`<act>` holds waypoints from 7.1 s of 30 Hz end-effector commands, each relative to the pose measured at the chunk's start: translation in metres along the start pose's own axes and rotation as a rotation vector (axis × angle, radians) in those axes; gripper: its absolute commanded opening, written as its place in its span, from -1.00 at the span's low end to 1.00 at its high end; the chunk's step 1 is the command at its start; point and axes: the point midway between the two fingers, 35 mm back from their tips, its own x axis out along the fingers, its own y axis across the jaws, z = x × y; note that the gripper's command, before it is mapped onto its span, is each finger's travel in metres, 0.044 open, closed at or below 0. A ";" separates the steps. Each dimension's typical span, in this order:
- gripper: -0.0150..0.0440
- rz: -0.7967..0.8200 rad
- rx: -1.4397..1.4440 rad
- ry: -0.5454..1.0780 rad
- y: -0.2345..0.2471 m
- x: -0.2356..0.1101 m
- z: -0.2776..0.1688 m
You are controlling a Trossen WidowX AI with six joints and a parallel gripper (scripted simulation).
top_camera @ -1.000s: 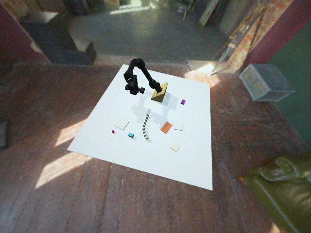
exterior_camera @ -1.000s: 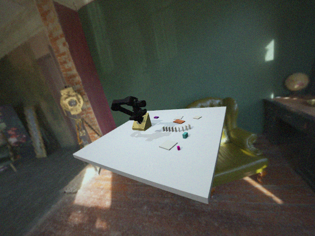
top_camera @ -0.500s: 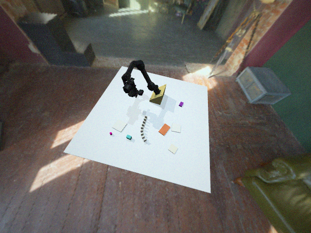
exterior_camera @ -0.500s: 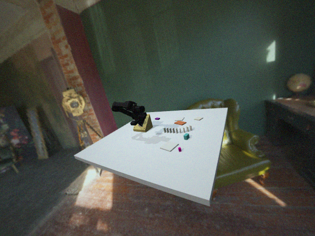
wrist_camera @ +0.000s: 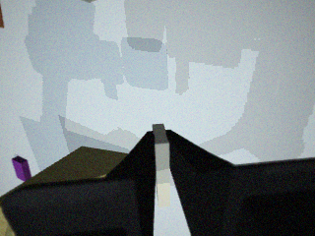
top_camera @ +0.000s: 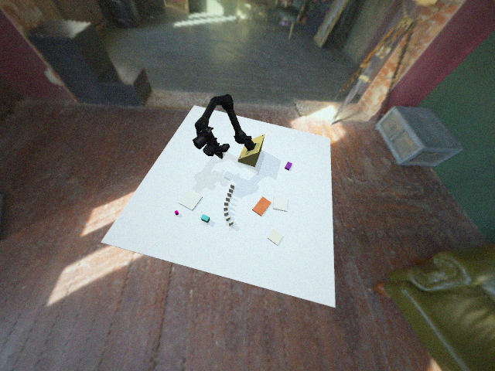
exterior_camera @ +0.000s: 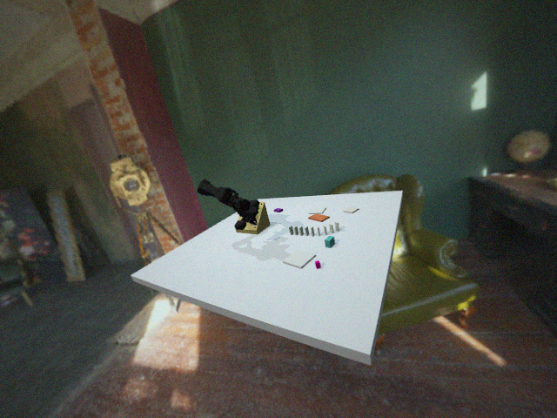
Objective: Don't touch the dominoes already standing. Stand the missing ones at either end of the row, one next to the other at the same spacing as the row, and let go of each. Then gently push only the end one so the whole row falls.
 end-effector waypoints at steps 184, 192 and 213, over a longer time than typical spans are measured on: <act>1.00 -0.290 -0.458 -1.444 -0.079 0.054 -0.020; 1.00 -0.290 -0.457 -1.445 -0.062 0.024 -0.018; 1.00 -0.147 -0.796 -0.574 -0.044 0.062 0.062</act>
